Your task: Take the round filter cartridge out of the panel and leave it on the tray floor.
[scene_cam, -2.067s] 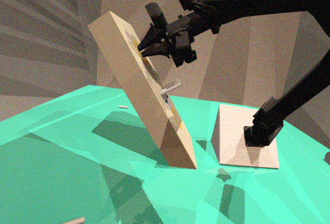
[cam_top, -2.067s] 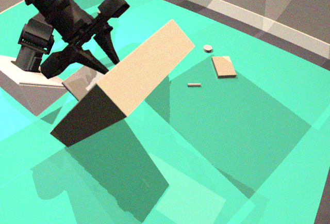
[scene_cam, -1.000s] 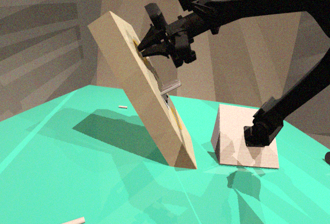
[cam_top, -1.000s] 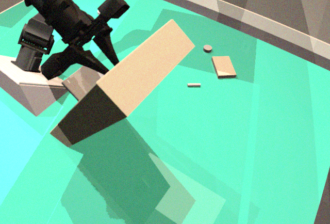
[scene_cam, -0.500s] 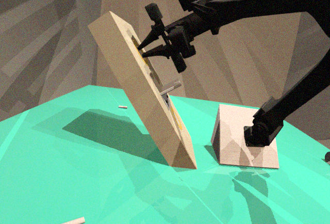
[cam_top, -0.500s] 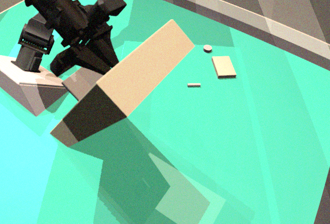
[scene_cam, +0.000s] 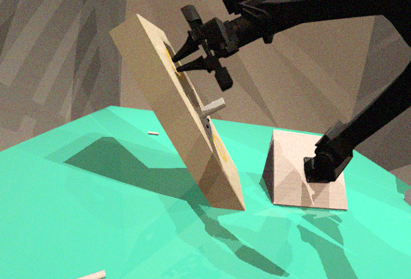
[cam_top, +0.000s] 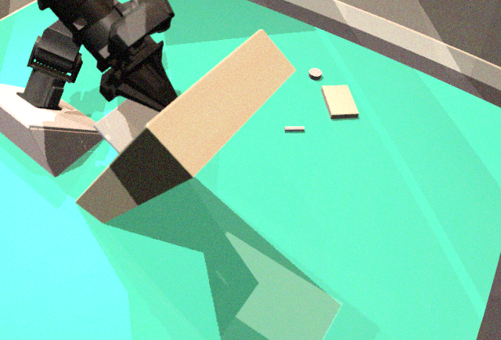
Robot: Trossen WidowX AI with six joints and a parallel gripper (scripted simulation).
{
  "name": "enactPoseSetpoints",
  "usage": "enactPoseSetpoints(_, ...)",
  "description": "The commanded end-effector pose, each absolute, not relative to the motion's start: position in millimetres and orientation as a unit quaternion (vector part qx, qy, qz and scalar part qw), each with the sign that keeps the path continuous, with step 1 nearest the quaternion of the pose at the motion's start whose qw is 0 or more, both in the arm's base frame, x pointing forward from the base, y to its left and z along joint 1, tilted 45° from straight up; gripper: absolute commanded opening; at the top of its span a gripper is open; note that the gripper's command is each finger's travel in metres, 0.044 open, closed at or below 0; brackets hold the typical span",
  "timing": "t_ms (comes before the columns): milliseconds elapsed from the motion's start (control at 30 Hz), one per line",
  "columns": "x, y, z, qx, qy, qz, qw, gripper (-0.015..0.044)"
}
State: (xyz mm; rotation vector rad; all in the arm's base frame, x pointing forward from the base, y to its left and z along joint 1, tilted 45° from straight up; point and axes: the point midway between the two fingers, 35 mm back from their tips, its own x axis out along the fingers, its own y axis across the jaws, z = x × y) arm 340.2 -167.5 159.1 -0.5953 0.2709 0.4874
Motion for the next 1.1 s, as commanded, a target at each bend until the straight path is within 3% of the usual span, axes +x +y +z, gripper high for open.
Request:
enactPoseSetpoints(0, 347.0, -162.8, 156.8, -0.231, 0.149, 0.233, 0.933, 0.0000)
enactPoseSetpoints(700, 347.9, -162.4, 156.5, 0.117, 0.223, 0.164, 0.954, 0.0000)
enactPoseSetpoints(1067, 348.9, -161.9, 156.1, 0.075, 0.215, 0.174, 0.958, 0.0000)
